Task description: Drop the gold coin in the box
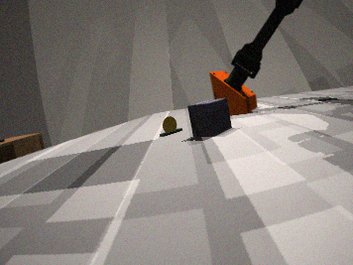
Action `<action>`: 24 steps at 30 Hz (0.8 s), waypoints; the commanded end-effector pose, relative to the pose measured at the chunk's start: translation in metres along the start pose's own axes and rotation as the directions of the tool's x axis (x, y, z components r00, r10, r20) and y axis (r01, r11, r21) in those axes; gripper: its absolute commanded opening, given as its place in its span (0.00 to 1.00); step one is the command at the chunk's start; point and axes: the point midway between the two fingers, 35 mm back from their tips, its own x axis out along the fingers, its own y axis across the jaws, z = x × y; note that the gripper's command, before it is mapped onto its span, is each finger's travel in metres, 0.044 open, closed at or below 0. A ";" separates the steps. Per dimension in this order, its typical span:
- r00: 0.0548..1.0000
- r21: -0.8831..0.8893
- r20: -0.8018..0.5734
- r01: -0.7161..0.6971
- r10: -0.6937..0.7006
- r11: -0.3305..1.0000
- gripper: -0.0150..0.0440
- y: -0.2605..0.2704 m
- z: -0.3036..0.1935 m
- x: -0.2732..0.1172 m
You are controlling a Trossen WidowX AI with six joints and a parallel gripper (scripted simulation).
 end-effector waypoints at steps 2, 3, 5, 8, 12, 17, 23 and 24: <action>0.982 0.273 -0.049 -0.163 0.182 0.948 0.53 0.034 -0.056 0.055; 0.974 0.336 -0.054 -0.191 0.221 0.922 0.53 0.044 -0.069 0.065; 0.953 0.461 -0.056 -0.239 0.297 0.855 0.53 0.065 -0.096 0.082; 0.915 0.638 -0.042 -0.285 0.402 0.716 0.53 0.100 -0.133 0.103; 0.854 0.831 0.010 -0.296 0.519 0.471 0.53 0.152 -0.178 0.121; 0.791 0.970 0.108 -0.217 0.602 0.111 0.53 0.218 -0.223 0.127; 0.708 0.931 0.294 -0.061 0.642 -0.359 0.53 0.307 -0.252 0.123; 0.692 0.895 0.336 -0.023 0.638 -0.446 0.53 0.324 -0.255 0.121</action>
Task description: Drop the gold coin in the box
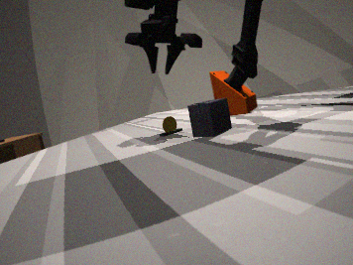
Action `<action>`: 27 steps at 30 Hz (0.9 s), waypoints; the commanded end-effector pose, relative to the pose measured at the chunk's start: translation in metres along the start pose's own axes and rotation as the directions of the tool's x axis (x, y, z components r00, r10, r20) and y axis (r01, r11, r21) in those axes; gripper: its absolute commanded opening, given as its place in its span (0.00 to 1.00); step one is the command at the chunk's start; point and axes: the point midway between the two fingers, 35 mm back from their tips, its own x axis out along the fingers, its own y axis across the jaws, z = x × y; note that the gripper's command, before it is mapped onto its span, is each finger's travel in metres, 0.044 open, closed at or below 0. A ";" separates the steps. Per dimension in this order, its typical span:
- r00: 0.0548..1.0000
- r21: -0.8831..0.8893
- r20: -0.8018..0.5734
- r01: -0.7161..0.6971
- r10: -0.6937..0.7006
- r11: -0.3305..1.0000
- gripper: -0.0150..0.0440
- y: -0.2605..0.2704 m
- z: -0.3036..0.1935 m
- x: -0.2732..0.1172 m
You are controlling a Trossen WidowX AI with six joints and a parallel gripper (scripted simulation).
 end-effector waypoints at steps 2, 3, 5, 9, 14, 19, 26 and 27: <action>0.978 0.400 -0.051 -0.164 0.201 0.902 0.53 -0.023 -0.062 0.042; 0.970 0.466 -0.051 -0.186 0.236 0.865 0.53 -0.025 -0.073 0.048; 0.963 0.516 -0.049 -0.203 0.265 0.832 0.53 -0.025 -0.081 0.052; 0.963 0.516 -0.049 -0.203 0.265 0.832 0.53 -0.026 -0.080 0.053; 0.963 0.516 -0.048 -0.204 0.266 0.832 0.53 -0.018 -0.080 0.084; 0.963 0.516 -0.048 -0.204 0.266 0.832 0.53 -0.017 -0.080 0.089; 0.963 0.515 -0.047 -0.205 0.266 0.832 0.53 -0.013 -0.079 0.103; 0.963 0.515 -0.047 -0.205 0.266 0.832 0.53 -0.013 -0.079 0.104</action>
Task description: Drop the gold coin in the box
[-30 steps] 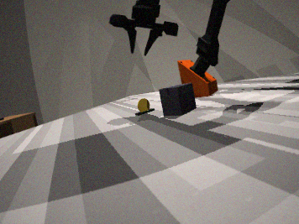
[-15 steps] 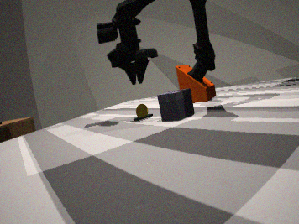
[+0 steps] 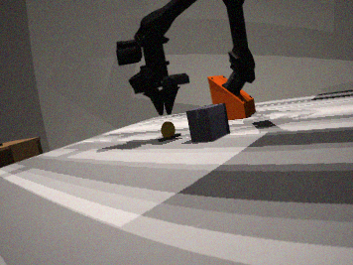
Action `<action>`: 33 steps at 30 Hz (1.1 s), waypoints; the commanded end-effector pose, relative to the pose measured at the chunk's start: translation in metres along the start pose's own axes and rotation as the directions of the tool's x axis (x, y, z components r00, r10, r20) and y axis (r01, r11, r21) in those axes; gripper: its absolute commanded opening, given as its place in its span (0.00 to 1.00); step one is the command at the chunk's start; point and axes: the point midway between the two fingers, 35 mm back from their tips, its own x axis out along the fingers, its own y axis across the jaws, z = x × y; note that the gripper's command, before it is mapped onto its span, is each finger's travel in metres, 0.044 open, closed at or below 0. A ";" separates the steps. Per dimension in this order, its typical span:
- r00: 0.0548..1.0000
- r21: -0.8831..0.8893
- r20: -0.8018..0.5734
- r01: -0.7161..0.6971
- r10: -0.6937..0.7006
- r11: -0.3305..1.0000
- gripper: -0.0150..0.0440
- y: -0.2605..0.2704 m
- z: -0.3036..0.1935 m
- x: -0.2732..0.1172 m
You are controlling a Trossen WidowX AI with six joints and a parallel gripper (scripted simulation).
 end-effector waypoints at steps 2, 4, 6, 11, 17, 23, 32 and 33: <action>1.000 0.010 -0.007 -0.009 0.009 1.000 0.53 0.000 -0.001 0.010; 1.000 0.010 -0.007 -0.009 0.009 1.000 0.53 0.000 -0.001 0.013; 1.000 0.010 -0.007 -0.009 0.009 1.000 0.53 0.000 0.000 0.016; 1.000 0.012 -0.007 -0.008 0.008 1.000 0.53 0.000 0.000 0.024; 1.000 0.014 -0.008 -0.008 0.008 1.000 0.53 0.000 0.000 0.034; 1.000 0.014 -0.008 -0.009 0.009 1.000 0.53 0.000 0.000 0.043; 1.000 0.010 -0.007 -0.011 0.011 1.000 0.53 0.001 -0.001 0.057; 1.000 0.010 -0.007 -0.012 0.012 1.000 0.53 0.001 -0.001 0.058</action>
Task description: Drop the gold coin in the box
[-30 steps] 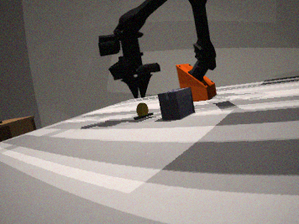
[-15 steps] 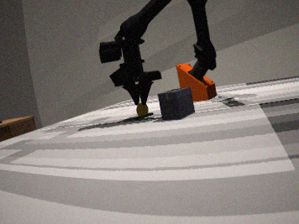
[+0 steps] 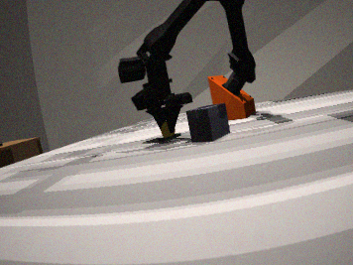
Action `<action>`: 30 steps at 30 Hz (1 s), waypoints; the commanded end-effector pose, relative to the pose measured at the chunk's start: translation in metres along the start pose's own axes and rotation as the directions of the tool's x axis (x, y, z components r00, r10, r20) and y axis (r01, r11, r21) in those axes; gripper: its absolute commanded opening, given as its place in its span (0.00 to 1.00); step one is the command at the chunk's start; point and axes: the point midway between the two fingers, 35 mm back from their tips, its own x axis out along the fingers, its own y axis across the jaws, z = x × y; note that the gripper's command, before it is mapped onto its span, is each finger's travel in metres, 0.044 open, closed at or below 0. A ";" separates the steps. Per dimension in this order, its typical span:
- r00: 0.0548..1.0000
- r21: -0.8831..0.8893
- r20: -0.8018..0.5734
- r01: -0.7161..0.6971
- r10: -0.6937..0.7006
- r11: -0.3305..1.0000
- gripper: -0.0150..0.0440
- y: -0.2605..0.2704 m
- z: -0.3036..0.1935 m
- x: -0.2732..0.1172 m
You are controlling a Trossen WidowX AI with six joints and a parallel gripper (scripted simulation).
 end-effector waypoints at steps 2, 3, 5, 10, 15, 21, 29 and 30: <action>1.000 0.010 -0.011 -0.009 0.009 1.000 0.53 0.000 -0.003 0.008; 1.000 0.010 -0.011 -0.009 0.009 1.000 0.48 0.000 -0.003 0.008; 1.000 0.010 -0.011 -0.009 0.009 1.000 0.39 0.000 -0.003 0.008; 1.000 0.010 -0.011 -0.009 0.009 1.000 0.25 0.000 -0.003 0.008; 1.000 0.010 -0.011 -0.009 0.009 1.000 0.25 0.000 -0.003 0.008; 1.000 0.010 -0.010 -0.008 0.008 1.000 0.25 -0.001 -0.002 0.002; 1.000 0.011 -0.009 -0.005 0.006 1.000 0.25 -0.001 0.001 -0.018; 1.000 0.011 -0.009 -0.005 0.005 1.000 0.25 -0.002 0.001 -0.020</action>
